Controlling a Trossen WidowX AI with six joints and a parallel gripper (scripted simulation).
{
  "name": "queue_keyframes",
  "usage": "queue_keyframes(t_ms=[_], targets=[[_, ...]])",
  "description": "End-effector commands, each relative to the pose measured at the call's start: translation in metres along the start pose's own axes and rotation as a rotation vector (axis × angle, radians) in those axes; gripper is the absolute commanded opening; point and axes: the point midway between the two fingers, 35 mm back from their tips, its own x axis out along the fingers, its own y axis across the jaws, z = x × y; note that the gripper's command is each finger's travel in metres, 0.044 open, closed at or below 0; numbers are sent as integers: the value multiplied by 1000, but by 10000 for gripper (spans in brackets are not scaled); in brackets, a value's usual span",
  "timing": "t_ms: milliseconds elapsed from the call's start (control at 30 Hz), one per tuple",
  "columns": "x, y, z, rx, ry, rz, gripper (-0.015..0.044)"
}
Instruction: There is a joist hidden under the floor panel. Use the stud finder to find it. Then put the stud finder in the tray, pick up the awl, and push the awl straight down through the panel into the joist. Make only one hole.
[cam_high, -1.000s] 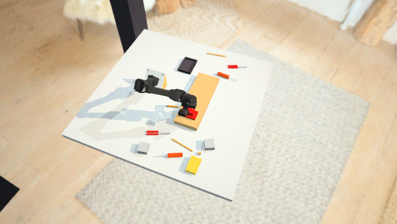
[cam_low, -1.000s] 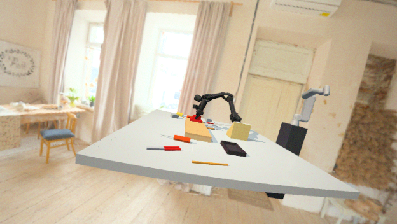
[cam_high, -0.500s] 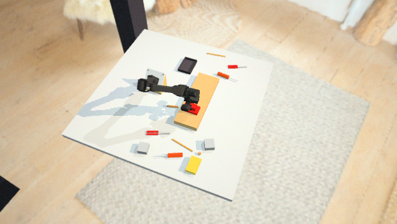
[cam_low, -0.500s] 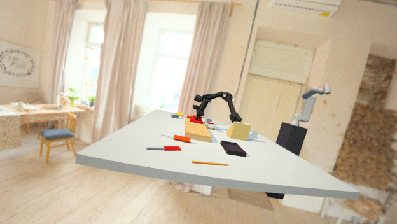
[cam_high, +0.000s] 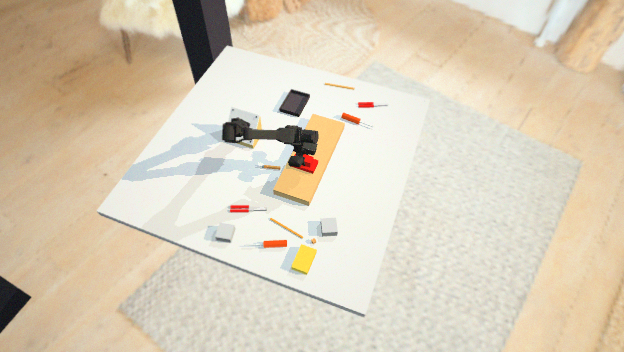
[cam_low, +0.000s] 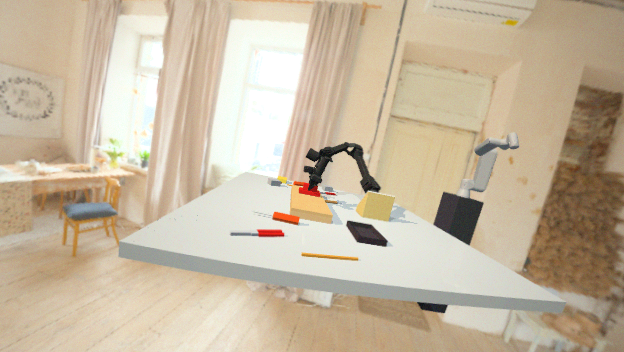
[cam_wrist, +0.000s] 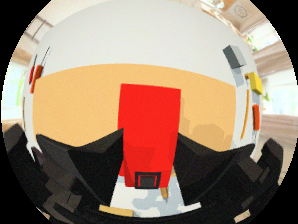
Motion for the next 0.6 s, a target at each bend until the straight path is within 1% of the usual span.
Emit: queue_keyframes(t_ms=[0, 567], targets=[[0, 14, -1, -2, 0, 6, 0], [-1, 69, -2, -1, 0, 9, 0]])
